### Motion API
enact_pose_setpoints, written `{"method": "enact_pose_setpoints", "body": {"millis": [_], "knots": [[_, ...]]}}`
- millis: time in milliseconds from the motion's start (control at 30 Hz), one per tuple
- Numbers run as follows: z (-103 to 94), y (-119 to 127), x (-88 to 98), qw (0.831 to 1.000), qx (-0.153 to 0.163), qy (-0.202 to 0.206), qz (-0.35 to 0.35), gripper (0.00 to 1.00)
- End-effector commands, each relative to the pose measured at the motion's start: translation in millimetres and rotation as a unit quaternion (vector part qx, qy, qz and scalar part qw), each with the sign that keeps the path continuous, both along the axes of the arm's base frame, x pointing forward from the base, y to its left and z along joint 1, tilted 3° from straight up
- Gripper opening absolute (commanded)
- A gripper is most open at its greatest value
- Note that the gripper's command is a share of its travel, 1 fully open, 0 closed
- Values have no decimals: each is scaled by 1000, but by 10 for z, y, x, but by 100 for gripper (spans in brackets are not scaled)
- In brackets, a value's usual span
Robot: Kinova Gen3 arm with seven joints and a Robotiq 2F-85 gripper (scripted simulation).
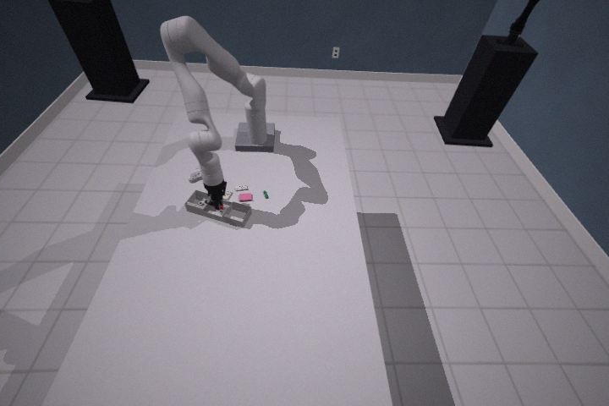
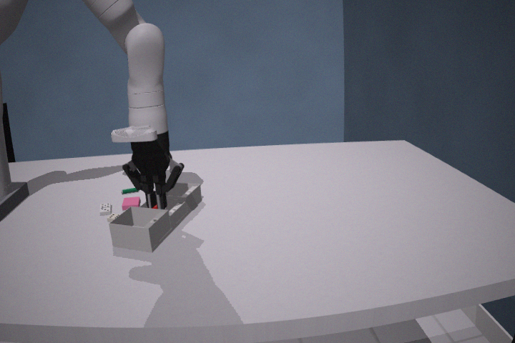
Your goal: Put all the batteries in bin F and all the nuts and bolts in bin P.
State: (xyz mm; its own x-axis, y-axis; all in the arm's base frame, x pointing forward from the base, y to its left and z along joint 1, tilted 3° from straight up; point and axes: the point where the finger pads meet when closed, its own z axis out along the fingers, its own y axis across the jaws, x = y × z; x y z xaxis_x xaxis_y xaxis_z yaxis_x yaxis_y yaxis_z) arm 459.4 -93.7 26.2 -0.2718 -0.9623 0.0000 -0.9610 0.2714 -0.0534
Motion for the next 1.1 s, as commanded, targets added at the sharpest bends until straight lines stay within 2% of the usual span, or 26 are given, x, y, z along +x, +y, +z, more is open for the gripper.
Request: {"method": "enact_pose_setpoints", "body": {"millis": [0,467,500,1067], "knots": [[-52,27,-17,1000,2,3,2,9],[-52,22,-17,1000,2,3,2,9],[-52,22,-17,1000,2,3,2,29],[-52,22,-17,1000,1,3,2,29]]}}
